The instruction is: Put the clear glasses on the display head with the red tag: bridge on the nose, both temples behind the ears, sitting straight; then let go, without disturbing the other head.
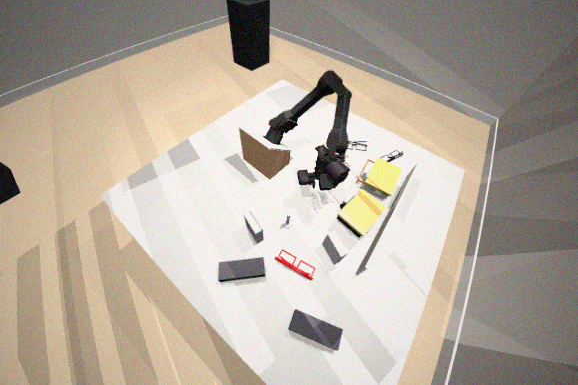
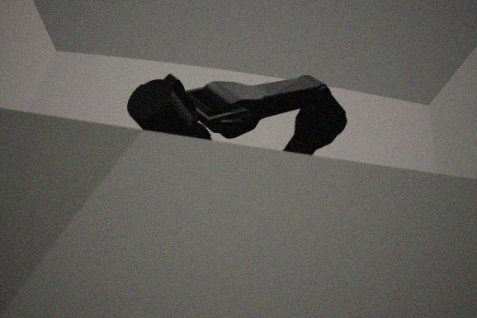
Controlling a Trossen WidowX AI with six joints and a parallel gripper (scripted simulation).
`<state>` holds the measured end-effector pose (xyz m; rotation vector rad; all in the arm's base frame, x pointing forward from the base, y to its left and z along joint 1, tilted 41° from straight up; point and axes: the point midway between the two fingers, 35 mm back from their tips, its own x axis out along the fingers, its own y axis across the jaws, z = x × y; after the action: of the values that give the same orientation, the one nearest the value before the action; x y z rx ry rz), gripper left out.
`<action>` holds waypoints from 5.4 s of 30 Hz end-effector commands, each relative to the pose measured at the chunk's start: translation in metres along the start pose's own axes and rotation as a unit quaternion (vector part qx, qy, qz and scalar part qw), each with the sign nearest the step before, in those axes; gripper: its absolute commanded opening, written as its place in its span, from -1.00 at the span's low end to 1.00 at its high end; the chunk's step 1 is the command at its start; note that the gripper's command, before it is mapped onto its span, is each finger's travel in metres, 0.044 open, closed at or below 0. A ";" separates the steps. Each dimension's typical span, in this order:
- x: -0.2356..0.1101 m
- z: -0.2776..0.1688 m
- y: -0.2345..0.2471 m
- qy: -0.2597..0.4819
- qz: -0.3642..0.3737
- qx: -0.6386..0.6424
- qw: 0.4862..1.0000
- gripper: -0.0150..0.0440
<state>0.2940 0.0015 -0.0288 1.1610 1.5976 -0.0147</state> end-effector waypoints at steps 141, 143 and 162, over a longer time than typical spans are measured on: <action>-0.055 0.079 -0.146 0.009 -0.030 -0.026 0.999 -0.49; -0.054 0.082 -0.158 0.010 -0.029 -0.026 0.999 -0.49; -0.008 0.088 -0.188 0.013 -0.026 -0.028 0.999 -0.49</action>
<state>0.2350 -0.1657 -0.1424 1.0611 1.6290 0.0065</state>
